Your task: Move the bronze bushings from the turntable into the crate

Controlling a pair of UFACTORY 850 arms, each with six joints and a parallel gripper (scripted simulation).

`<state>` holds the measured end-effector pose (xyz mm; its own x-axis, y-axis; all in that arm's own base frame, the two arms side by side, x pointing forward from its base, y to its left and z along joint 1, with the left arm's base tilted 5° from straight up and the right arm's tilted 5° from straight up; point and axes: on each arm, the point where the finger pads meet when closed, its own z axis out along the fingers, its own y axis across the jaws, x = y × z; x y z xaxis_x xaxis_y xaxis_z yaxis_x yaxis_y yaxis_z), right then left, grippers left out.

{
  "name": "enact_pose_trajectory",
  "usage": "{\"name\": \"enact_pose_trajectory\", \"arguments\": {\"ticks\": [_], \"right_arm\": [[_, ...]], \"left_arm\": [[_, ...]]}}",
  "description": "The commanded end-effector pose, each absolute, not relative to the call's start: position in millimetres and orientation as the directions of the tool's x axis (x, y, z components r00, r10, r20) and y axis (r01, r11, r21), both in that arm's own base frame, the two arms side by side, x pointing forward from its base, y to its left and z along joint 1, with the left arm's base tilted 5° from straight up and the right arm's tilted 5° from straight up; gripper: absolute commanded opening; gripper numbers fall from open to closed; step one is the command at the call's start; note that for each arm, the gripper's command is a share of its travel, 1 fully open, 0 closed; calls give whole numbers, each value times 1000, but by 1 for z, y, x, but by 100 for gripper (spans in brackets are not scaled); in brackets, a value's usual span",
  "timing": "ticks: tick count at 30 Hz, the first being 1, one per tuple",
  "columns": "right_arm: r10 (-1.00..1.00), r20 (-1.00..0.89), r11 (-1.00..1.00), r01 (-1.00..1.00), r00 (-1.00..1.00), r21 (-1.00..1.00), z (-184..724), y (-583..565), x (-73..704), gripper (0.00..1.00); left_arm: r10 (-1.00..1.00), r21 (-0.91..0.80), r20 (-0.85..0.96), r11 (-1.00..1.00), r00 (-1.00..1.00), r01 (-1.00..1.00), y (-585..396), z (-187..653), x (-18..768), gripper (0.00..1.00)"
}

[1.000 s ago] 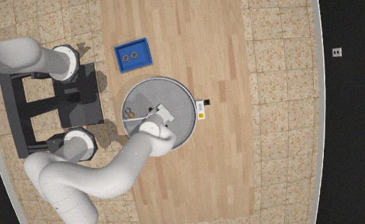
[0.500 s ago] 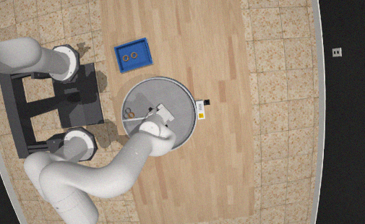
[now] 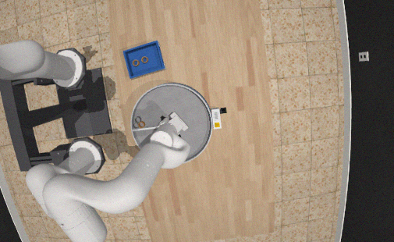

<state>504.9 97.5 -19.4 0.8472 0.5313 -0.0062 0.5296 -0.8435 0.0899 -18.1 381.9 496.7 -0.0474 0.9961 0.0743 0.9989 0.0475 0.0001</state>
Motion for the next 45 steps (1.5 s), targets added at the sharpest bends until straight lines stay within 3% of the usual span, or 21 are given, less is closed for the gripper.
{"name": "enact_pose_trajectory", "arguments": {"ticks": [1, 29, 30, 45], "right_arm": [[531, -4, -843, 530, 847, 91, -20, 98, 506, 0], [531, -4, -843, 530, 847, 91, -23, 97, 506, 0], [531, -4, -843, 530, 847, 91, -23, 97, 506, 42], [531, -4, -843, 530, 847, 91, -23, 97, 506, 42]], "left_arm": [[996, 0, 77, 48, -47, 999, 382, 498, -18, 100], [996, 0, 77, 48, -47, 999, 382, 498, -18, 100], [996, 0, 77, 48, -47, 999, 382, 498, -18, 100], [996, 0, 77, 48, -47, 999, 382, 498, -18, 100]]}}
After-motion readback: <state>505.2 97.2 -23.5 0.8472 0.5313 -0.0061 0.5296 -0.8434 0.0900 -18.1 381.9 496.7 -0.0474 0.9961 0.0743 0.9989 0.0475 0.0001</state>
